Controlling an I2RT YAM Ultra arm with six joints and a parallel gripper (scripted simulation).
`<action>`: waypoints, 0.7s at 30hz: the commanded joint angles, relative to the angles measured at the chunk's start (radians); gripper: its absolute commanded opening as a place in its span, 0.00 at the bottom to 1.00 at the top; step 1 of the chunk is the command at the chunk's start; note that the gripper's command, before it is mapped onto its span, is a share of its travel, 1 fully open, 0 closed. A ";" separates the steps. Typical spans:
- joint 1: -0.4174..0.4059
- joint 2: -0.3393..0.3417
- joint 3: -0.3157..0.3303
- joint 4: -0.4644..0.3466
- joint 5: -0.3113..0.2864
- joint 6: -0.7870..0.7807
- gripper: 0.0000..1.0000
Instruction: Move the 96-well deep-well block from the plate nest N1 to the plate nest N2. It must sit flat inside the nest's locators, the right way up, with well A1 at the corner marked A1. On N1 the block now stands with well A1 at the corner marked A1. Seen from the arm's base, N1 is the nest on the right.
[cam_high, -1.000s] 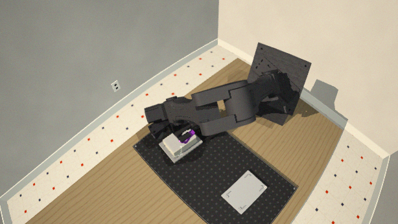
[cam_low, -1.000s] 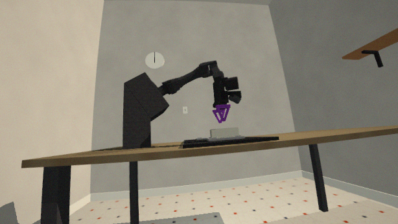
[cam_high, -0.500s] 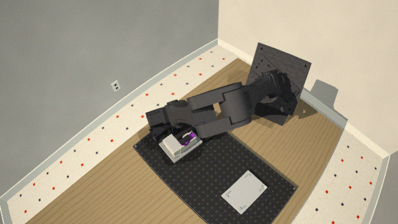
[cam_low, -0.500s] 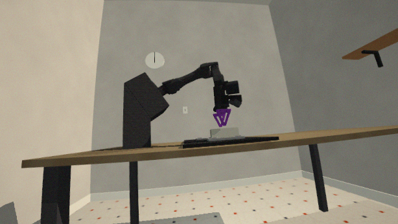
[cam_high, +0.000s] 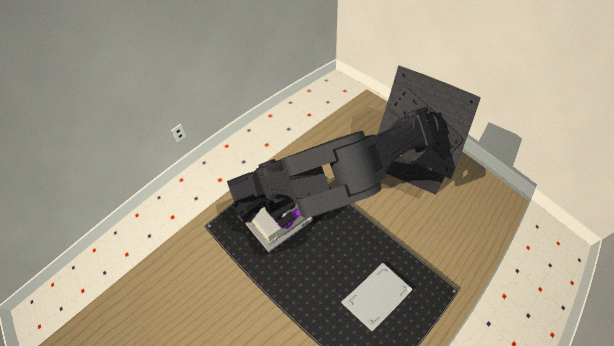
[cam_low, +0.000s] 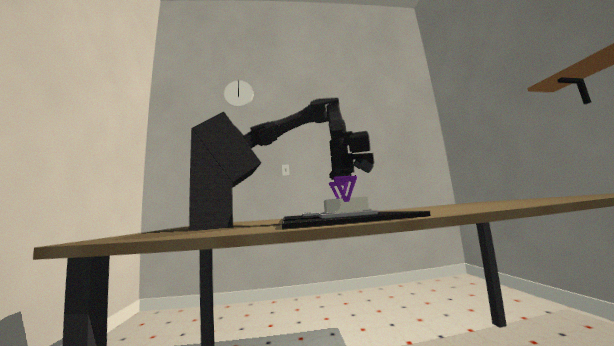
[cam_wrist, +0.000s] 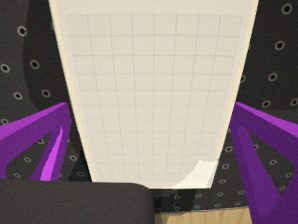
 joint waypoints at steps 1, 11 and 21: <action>-0.001 0.001 0.004 0.022 0.006 0.013 1.00; 0.028 0.046 0.020 0.069 0.025 0.041 1.00; 0.046 0.076 0.033 0.096 0.037 0.058 1.00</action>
